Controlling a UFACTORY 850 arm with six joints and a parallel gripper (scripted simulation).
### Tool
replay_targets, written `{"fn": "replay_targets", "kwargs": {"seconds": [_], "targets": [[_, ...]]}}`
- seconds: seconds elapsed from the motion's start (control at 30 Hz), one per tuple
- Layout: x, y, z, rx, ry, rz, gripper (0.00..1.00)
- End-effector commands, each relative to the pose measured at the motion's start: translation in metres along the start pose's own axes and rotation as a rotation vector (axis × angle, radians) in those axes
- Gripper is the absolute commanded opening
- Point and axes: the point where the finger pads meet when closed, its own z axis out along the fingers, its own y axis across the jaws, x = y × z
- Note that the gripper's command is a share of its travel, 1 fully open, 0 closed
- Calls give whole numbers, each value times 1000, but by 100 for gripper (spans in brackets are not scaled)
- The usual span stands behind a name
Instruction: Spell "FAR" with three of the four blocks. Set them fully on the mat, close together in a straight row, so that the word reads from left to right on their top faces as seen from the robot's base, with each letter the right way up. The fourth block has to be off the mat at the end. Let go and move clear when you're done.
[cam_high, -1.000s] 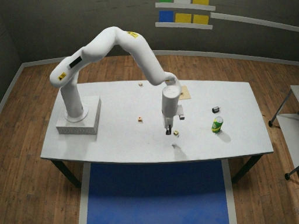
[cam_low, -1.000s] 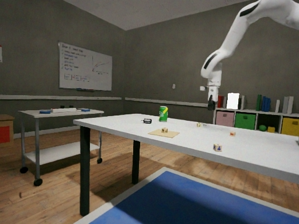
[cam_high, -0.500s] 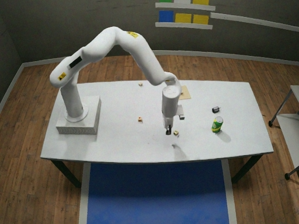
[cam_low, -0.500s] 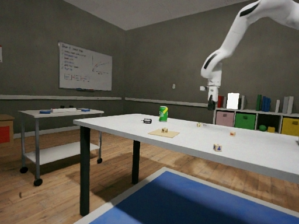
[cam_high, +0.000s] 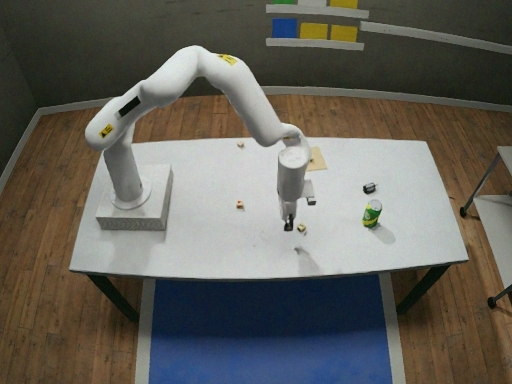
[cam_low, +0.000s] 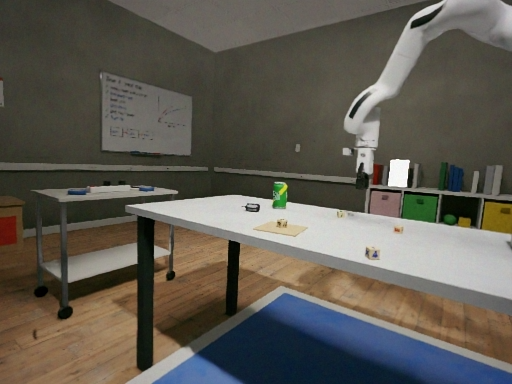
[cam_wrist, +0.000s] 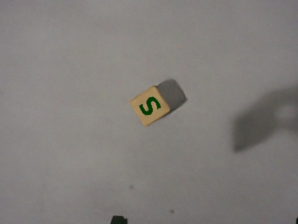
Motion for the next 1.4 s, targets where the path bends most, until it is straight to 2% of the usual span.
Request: {"fn": "replay_targets", "kwargs": {"seconds": [0.0, 0.13, 0.23, 0.33, 0.37, 0.83, 1.37], "targets": [[1, 0, -1, -1, 2, 0, 100], [1, 0, -1, -1, 2, -4, 100], [18, -7, -5, -1, 2, -144, 100], [19, -7, -5, -1, 2, -152, 100], [27, -10, -7, -1, 2, -217, 100], [64, -29, -17, -2, 0, -542, 100], [69, -33, -19, -2, 0, -592, 100]]}}
